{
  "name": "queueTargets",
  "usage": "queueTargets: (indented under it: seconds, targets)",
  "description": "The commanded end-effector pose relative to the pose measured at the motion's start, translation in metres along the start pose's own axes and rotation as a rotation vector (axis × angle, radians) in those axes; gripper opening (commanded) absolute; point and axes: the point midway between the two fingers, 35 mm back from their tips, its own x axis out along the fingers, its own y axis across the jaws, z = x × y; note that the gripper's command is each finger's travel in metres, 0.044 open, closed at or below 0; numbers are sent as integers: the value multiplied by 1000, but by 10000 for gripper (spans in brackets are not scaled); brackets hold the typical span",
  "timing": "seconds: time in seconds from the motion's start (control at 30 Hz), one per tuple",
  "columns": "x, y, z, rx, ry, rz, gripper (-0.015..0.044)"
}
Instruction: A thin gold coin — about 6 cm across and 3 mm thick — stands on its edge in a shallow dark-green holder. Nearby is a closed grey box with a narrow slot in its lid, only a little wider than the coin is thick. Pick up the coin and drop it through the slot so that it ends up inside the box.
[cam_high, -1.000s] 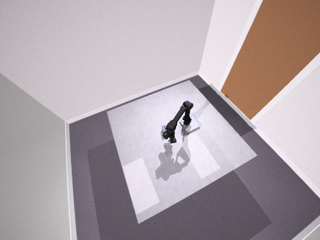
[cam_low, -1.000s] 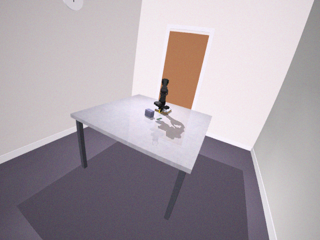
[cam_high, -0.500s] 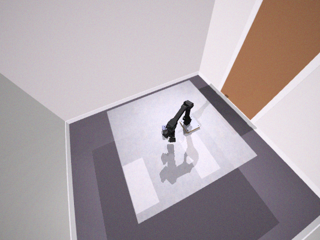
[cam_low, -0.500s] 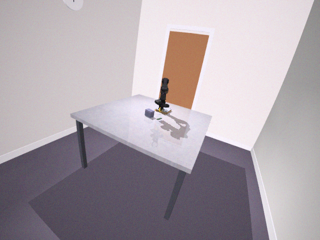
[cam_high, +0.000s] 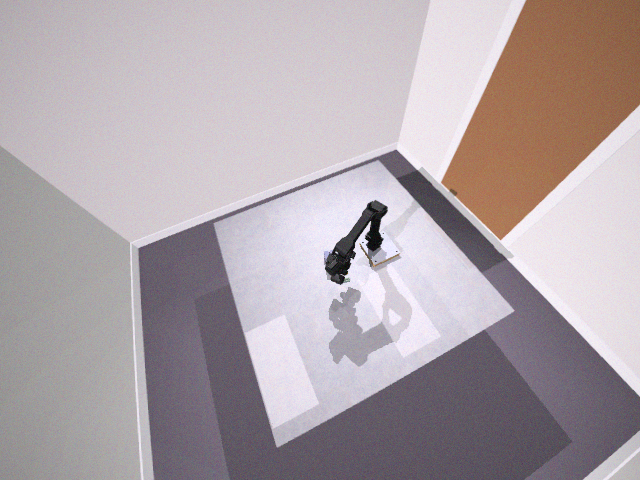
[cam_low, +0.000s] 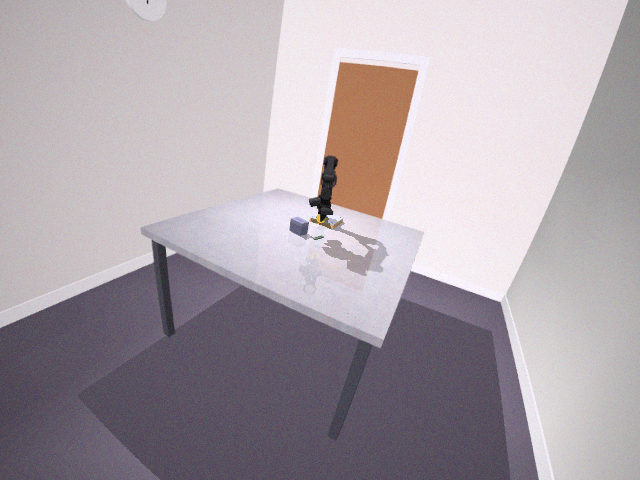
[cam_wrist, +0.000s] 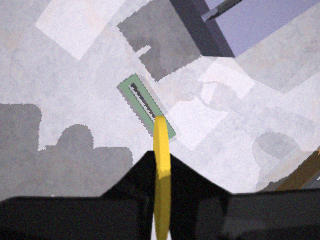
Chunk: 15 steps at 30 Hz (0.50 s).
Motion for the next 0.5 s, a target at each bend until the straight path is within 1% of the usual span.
queueTargets:
  seconds: [0.0,0.47]
  targets:
    - [-1,1,0,170,4,4,0]
    - [-2,0,0,651,5,3,0]
